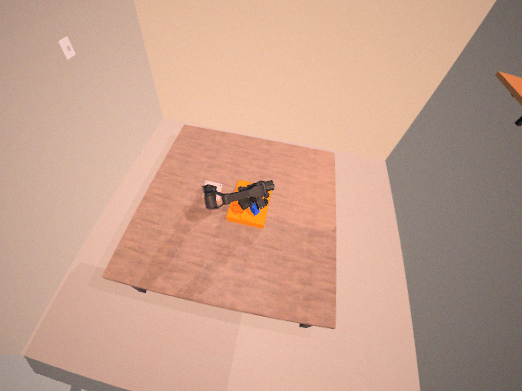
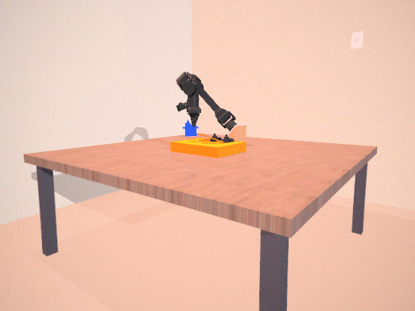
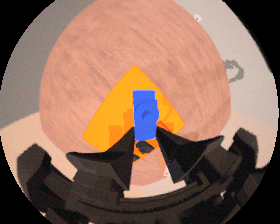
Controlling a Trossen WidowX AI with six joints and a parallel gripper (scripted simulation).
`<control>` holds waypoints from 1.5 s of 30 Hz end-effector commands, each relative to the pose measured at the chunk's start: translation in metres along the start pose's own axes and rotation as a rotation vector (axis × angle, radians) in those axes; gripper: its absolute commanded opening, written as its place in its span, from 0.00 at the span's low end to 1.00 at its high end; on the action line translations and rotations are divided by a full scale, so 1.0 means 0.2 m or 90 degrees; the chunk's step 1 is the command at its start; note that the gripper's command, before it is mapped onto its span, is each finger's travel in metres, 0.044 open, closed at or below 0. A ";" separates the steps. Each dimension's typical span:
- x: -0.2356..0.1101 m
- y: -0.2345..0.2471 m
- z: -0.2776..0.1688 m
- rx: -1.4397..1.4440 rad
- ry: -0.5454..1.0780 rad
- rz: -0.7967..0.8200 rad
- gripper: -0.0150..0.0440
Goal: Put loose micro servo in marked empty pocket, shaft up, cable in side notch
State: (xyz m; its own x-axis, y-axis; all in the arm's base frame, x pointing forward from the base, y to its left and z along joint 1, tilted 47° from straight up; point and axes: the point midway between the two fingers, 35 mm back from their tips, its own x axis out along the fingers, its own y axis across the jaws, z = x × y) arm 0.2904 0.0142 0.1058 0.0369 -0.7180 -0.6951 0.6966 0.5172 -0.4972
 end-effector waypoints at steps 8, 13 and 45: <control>0.00 0.00 0.00 -0.262 -0.004 -0.001 0.25; 0.00 0.00 0.00 -0.373 -0.004 -0.001 0.25; 0.00 -0.24 -0.25 -0.497 -0.002 -0.002 0.25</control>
State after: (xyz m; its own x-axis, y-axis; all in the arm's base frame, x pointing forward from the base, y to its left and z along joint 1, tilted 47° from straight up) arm 0.2389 0.0116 0.1047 0.0342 -0.7246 -0.6884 -0.0093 0.6885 -0.7252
